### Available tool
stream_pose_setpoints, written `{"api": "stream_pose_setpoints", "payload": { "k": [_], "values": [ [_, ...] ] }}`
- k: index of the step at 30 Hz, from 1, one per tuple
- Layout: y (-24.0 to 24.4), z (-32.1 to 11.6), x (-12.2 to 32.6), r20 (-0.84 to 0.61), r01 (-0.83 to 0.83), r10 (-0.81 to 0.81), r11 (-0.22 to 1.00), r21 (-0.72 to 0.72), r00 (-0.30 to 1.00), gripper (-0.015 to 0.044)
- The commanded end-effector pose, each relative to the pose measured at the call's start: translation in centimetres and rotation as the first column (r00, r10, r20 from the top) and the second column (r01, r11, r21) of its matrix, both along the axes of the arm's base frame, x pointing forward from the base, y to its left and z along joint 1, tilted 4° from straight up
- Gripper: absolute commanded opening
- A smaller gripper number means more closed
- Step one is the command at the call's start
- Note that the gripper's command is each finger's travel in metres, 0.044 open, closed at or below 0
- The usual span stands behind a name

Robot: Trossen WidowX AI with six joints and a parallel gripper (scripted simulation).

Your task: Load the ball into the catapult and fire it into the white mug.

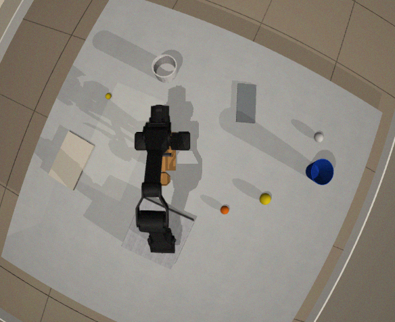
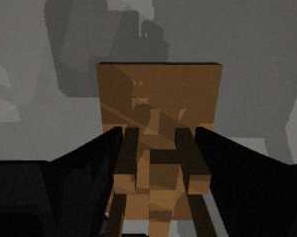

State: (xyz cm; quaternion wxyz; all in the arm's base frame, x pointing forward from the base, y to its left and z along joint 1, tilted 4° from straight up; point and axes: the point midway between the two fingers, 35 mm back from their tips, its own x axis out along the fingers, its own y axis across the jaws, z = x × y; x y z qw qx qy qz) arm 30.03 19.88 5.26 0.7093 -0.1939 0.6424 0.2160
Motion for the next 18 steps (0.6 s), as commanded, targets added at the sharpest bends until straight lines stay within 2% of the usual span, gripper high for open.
{"api": "stream_pose_setpoints", "payload": {
  "k": [1,12,18],
  "values": [
    [0.00,-0.57,0.02,-0.001,0.004,-0.004,1.000,0.000,1.000,0.0000],
    [0.01,-0.99,0.05,0.000,0.000,0.000,1.000,0.000,1.000,0.0000],
    [0.01,-0.99,0.05,0.000,0.000,0.000,1.000,0.000,1.000,0.0157]
  ]
}}
